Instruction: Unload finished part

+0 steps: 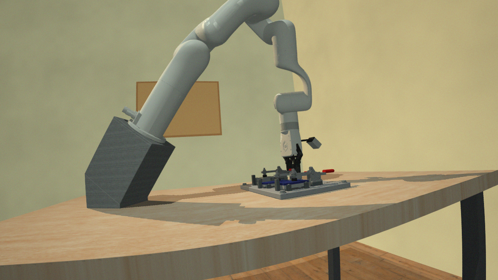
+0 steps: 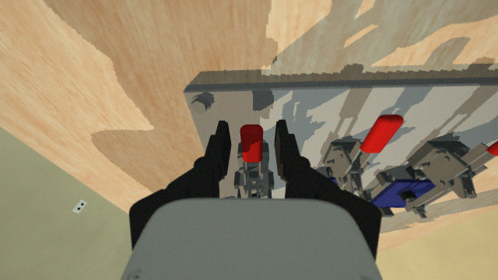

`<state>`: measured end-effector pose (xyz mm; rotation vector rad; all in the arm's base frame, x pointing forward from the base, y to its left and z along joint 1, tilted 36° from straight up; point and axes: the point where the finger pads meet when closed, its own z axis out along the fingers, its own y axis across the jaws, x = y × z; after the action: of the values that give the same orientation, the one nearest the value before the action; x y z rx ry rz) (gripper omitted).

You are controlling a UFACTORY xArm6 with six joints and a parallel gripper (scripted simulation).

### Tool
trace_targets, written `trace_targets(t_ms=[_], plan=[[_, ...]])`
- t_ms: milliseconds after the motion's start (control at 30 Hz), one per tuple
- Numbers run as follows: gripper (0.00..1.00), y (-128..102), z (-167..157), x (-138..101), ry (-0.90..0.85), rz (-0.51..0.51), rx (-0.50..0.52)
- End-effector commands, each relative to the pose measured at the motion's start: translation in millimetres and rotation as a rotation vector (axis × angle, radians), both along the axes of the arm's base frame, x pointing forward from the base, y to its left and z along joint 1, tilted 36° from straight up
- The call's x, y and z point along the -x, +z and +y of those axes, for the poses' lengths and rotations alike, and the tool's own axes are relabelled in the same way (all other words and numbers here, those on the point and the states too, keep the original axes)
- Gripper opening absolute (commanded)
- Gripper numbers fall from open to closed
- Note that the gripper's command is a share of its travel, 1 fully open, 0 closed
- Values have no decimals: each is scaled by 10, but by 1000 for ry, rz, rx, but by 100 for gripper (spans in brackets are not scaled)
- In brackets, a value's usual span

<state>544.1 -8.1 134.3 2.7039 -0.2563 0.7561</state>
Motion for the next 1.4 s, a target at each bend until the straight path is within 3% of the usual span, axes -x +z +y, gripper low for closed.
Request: trace_targets(t_ms=[0, 200, 233, 1367], plan=[[47, 13, 5, -8, 1, -3, 0], [47, 13, 5, -7, 1, -3, 0], [0, 13, 5, -7, 1, -3, 0], [0, 15, 6, -7, 1, -3, 0]])
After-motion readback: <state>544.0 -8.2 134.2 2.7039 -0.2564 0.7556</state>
